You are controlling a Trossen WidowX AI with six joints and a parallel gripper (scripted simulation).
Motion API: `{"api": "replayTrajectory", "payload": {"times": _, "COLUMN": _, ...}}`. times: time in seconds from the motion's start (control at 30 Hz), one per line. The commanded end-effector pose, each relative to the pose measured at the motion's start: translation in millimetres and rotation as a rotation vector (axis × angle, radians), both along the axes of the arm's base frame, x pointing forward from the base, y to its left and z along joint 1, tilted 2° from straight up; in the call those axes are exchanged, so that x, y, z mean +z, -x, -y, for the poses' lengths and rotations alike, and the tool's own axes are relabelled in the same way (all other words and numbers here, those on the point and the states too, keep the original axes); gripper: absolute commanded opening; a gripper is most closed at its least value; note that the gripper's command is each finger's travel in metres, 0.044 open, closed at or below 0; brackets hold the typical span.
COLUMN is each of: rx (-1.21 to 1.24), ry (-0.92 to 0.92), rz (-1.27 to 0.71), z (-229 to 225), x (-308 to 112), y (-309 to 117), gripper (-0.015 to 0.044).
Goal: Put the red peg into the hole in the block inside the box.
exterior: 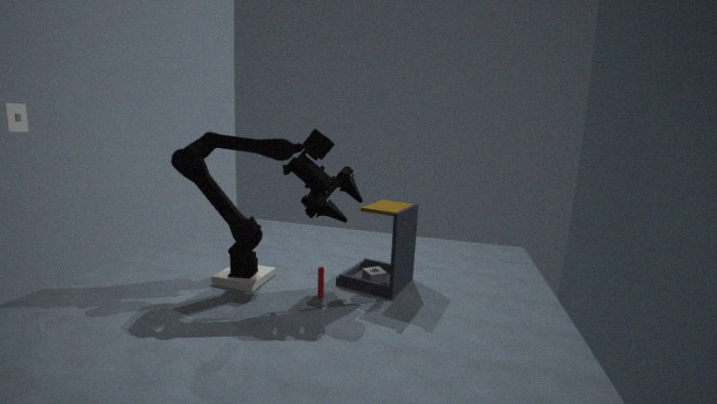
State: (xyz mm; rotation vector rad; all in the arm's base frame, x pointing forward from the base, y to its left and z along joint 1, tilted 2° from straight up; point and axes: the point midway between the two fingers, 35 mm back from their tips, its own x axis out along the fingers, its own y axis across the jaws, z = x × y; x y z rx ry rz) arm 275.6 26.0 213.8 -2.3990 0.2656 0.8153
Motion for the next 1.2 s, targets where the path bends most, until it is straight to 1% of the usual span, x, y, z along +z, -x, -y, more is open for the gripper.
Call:
{"api": "replayTrajectory", "payload": {"times": 0.0, "rx": -0.026, "ry": 0.056, "rz": -0.01, "z": 12, "x": -12, "y": 4, "gripper": 0.044}}
{"api": "replayTrajectory", "payload": {"times": 0.67, "rx": -0.164, "ry": 0.39, "rz": -0.159, "z": 79, "x": -91, "y": 46, "gripper": 0.044}}
{"api": "replayTrajectory", "payload": {"times": 0.77, "rx": -0.172, "ry": 0.414, "rz": -0.173, "z": 83, "x": -96, "y": 50, "gripper": 0.044}}
{"api": "replayTrajectory", "payload": {"times": 1.03, "rx": -0.172, "ry": 0.415, "rz": -0.173, "z": 91, "x": -96, "y": 44, "gripper": 0.023}}
{"api": "replayTrajectory", "payload": {"times": 1.07, "rx": -0.172, "ry": 0.415, "rz": -0.173, "z": 91, "x": -96, "y": 44, "gripper": 0.022}}
{"api": "replayTrajectory", "payload": {"times": 1.17, "rx": -0.172, "ry": 0.415, "rz": -0.173, "z": 91, "x": -96, "y": 44, "gripper": 0.022}}
